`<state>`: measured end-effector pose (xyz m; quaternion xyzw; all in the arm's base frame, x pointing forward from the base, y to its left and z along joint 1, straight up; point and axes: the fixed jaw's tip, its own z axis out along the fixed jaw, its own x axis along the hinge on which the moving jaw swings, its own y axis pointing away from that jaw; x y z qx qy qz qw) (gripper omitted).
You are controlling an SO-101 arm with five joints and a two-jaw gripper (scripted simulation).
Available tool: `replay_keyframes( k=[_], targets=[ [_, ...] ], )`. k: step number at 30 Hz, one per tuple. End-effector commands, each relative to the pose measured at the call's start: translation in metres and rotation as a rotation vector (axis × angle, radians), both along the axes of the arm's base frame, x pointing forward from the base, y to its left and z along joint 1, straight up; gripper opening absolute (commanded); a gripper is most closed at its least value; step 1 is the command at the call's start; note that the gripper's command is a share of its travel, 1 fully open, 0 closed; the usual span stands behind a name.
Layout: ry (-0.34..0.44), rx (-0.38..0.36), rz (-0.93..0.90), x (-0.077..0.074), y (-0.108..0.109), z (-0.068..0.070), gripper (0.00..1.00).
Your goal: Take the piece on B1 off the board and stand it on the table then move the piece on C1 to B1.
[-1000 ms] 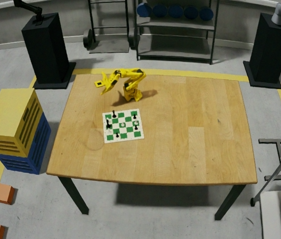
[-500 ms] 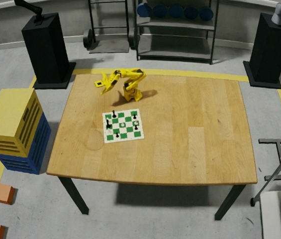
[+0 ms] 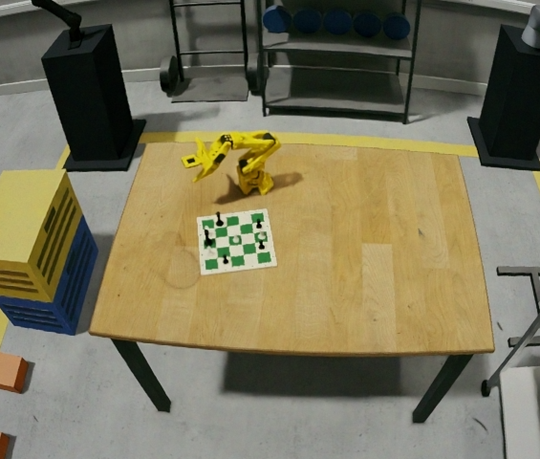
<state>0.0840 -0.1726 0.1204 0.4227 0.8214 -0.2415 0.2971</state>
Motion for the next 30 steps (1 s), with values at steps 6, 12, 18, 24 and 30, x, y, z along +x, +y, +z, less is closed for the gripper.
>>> replay_keyframes(
  k=[6,12,18,24,30],
  targets=[
    [-0.002,-0.002,0.000,0.000,0.000,0.000,1.00],
    [-0.002,-0.002,0.000,0.000,0.000,0.000,1.00],
    [-0.005,-0.006,0.006,0.001,0.001,0.002,0.99],
    [-0.045,-0.032,0.118,0.018,0.022,0.010,0.88],
    [-0.101,-0.053,0.266,0.033,0.053,0.018,0.74]
  ],
)
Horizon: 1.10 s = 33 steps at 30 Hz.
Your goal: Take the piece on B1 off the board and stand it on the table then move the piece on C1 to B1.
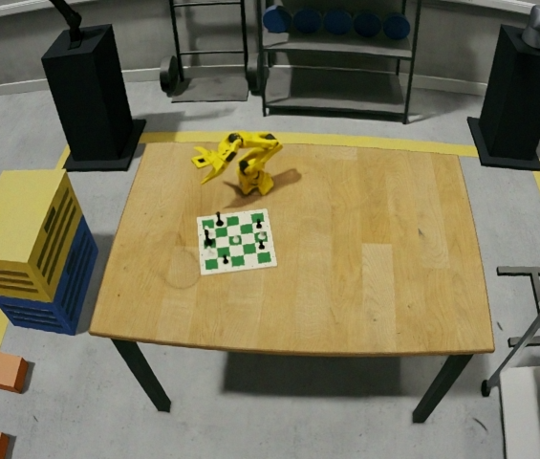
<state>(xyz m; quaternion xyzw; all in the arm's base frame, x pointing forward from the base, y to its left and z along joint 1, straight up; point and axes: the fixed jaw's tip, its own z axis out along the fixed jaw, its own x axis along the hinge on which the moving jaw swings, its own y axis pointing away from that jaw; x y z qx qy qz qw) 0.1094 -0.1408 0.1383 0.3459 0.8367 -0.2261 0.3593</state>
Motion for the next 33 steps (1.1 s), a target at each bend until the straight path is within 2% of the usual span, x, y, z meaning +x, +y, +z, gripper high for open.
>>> replay_keyframes(
  k=[1,2,4,6,8,17,33],
  targets=[
    [-0.028,0.012,0.089,0.008,0.021,0.000,0.74],
    [-0.028,0.012,0.089,0.008,0.021,0.000,0.74],
    [-0.056,0.008,0.172,0.013,0.038,0.003,0.66],
    [-0.056,0.008,0.172,0.013,0.038,0.003,0.66],
    [-0.084,0.006,0.252,0.017,0.055,0.004,0.58],
    [-0.143,0.012,0.417,0.018,0.087,0.005,0.43],
    [-0.153,0.014,0.444,0.017,0.091,0.005,0.40]
  ],
)
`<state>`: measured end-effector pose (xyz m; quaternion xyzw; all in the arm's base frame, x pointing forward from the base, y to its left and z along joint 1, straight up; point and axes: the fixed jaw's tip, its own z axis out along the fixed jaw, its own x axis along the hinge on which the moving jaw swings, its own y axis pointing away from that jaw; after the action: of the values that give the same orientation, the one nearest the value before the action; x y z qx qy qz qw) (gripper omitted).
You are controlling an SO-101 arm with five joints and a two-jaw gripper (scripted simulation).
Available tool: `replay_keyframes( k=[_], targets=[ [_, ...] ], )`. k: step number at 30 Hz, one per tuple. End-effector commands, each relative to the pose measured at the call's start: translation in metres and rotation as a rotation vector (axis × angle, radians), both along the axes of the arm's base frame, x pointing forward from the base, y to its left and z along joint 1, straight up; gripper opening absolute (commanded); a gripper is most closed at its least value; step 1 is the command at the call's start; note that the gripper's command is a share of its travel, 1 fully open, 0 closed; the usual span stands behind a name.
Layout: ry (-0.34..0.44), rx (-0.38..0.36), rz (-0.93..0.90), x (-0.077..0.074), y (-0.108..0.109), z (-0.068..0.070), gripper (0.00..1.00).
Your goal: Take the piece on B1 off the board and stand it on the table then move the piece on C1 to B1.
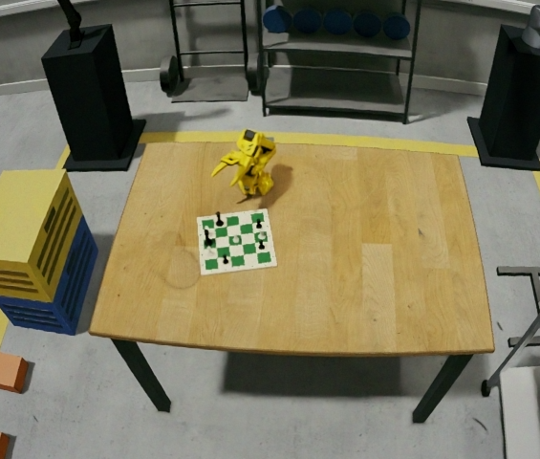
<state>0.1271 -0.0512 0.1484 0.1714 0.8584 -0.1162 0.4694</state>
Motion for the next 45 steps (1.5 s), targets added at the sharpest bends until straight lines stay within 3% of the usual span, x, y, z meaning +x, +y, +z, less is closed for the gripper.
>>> replay_keyframes(
  k=[1,28,38,45],
  targets=[
    [0.019,0.018,0.006,0.000,0.002,-0.005,0.40],
    [0.027,0.022,0.011,0.000,0.002,-0.003,0.39],
    [0.083,0.046,0.041,0.005,0.005,0.008,0.36],
    [0.181,0.085,0.094,0.022,0.007,0.024,0.30]
  ],
)
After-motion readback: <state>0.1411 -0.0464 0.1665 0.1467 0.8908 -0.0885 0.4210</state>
